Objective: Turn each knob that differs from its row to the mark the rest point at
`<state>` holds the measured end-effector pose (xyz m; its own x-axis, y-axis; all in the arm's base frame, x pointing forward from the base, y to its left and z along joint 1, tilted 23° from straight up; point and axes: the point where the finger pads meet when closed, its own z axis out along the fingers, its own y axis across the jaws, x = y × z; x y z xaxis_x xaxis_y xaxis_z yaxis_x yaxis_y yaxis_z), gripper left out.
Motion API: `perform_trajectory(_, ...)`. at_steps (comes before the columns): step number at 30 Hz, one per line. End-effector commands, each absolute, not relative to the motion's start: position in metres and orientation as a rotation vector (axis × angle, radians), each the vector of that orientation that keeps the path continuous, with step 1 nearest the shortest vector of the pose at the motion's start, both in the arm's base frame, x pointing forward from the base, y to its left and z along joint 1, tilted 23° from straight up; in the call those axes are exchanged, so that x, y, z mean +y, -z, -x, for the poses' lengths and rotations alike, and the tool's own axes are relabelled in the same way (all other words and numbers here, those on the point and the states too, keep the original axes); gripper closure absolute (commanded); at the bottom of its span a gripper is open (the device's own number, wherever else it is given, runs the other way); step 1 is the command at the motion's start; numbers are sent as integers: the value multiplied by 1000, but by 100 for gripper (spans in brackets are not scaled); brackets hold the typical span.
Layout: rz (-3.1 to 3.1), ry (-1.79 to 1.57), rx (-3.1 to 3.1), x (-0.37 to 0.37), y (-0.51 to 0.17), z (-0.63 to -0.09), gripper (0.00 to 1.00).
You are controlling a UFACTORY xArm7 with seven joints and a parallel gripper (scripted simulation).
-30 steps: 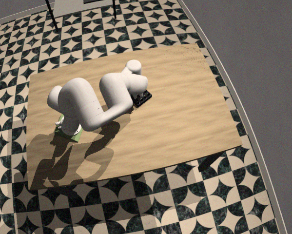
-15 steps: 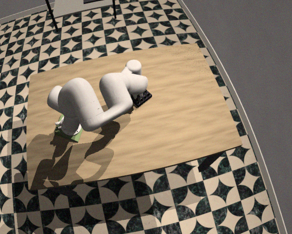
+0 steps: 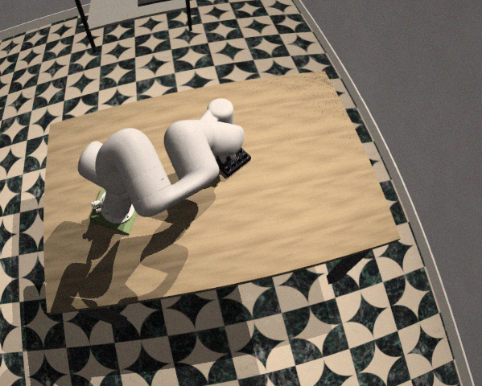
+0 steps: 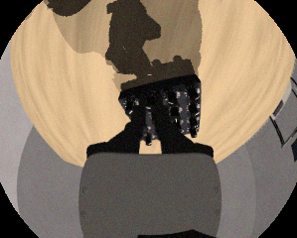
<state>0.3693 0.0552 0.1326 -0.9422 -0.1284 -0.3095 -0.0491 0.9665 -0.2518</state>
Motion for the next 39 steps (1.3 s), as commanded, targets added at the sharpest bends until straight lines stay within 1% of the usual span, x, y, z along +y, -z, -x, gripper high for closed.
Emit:
perform_trajectory(1, 130, 344, 2786, 56, -134, -370, 92)
perform_trajectory(27, 125, 343, 2786, 56, -134, -370, 92)
perform_trajectory(39, 7, 322, 2781, 56, -134, -370, 92)
